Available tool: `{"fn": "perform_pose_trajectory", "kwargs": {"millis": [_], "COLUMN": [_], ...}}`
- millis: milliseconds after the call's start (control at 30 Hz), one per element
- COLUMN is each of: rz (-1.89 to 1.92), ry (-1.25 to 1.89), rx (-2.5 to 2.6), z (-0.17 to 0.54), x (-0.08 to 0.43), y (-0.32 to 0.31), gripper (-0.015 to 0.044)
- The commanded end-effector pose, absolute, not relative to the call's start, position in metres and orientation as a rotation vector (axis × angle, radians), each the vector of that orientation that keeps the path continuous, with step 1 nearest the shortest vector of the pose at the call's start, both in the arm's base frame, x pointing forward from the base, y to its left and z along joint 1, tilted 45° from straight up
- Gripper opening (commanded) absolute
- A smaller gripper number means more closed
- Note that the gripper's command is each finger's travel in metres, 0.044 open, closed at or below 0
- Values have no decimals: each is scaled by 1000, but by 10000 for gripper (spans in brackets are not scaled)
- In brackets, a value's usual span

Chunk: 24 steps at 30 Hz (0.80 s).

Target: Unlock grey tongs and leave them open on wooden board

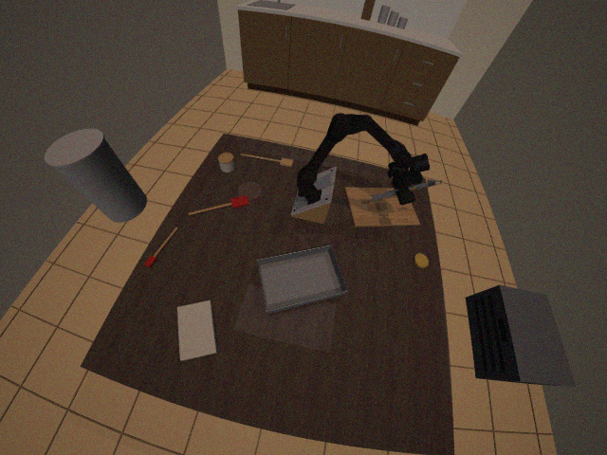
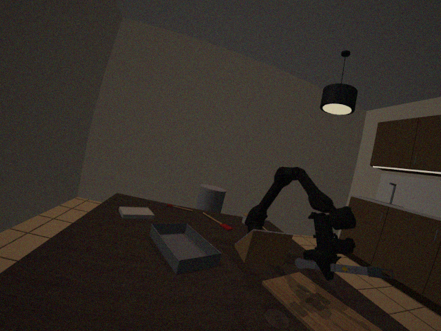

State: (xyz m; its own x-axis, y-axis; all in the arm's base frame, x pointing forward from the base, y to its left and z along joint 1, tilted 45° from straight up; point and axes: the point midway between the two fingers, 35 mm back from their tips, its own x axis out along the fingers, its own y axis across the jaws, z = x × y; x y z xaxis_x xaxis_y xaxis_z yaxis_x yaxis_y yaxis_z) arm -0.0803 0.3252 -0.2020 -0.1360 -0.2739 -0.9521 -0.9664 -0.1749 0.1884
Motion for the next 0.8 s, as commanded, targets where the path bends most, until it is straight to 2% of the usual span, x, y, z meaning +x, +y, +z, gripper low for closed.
{"fn": "perform_pose_trajectory", "kwargs": {"millis": [0,767], "rz": [1334,1158], "ry": [1446,1619], "rx": [-1513,-1755], "z": [-201,-190], "x": [-81,-82], "y": [330,330], "gripper": [-150,-150]}}
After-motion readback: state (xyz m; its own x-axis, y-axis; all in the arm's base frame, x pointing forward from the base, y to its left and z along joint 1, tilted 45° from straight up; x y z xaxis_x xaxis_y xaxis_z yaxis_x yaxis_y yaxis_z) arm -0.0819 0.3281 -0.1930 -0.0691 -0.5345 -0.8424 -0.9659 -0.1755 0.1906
